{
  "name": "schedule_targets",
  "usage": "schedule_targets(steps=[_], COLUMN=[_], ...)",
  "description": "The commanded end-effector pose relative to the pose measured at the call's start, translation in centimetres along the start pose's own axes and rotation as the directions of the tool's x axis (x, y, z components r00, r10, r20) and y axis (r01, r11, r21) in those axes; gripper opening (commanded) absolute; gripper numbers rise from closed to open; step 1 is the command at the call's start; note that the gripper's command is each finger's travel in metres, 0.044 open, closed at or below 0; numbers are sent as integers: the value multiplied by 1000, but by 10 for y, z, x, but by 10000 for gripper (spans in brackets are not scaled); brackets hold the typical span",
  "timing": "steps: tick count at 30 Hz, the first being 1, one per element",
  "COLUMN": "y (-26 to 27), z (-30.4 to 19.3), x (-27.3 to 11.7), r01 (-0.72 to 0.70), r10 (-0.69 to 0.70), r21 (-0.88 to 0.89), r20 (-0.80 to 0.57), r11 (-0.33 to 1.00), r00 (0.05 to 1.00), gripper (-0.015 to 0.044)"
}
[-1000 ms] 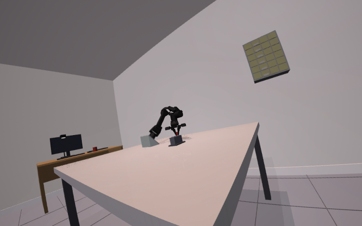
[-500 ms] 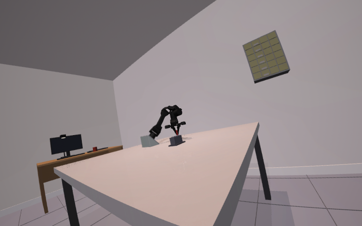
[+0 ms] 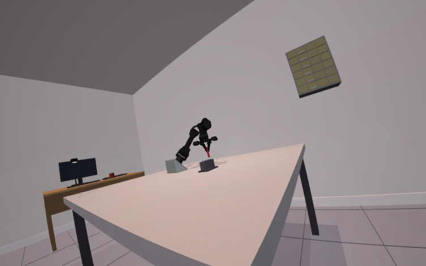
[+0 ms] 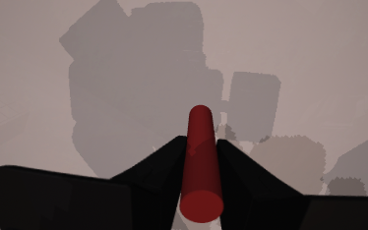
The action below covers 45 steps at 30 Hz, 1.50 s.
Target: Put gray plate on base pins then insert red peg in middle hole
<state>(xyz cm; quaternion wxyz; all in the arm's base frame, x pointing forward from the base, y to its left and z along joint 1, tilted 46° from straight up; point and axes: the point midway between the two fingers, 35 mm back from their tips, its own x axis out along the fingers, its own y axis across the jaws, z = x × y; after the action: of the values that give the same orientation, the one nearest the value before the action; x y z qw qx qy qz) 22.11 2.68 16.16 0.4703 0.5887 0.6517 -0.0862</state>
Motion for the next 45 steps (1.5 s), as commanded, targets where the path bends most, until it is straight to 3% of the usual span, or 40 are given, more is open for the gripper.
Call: schedule_targets(steps=[1, 45], y=[0, 29], z=[1, 119], x=[-15, -10], r01=[-5, 27], r10=[4, -27], r21=[7, -28], r20=[13, -13], r11=[1000, 999], r00=[1000, 1000], gripper=[0, 0])
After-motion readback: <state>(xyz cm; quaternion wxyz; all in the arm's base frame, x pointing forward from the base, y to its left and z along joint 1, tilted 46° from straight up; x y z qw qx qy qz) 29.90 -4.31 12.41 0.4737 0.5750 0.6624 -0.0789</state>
